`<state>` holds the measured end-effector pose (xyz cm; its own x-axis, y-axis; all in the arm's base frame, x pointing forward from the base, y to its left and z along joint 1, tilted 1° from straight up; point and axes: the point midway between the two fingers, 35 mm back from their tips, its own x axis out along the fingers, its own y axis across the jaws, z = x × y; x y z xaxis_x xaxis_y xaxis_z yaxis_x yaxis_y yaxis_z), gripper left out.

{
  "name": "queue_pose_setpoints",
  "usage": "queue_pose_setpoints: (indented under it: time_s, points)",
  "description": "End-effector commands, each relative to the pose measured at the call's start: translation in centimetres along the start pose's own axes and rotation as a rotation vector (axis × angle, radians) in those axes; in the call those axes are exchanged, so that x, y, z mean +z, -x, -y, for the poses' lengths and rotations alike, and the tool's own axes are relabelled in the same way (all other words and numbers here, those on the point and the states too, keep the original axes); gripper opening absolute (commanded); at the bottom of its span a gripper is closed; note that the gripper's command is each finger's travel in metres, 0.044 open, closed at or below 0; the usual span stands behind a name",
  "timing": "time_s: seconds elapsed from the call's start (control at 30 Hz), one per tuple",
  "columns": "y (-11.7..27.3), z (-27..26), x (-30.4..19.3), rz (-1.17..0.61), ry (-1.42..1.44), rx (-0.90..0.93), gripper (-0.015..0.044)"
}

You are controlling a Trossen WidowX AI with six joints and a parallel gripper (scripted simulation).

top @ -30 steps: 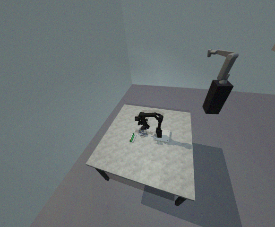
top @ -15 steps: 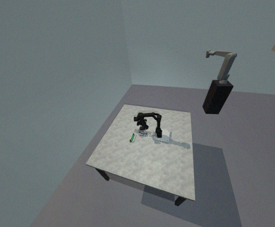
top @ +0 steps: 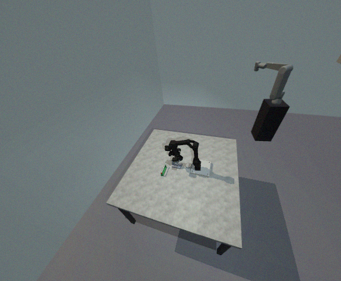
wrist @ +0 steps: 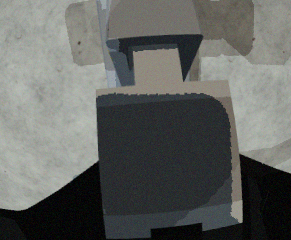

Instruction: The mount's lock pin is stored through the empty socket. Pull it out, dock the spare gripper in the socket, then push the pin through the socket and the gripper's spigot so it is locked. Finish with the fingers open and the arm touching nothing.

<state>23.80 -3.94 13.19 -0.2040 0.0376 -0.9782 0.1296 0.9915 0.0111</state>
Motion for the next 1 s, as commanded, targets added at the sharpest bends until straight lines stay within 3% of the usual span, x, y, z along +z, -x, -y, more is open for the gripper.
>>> queue_pose_setpoints:
  time_s: [0.0,0.97]
  points:
    - [-0.1,-0.1,0.4,0.004,-0.004,0.003,0.0000]
    - [-1.2,0.0,2.0,-0.005,-0.001,0.001,0.0000]
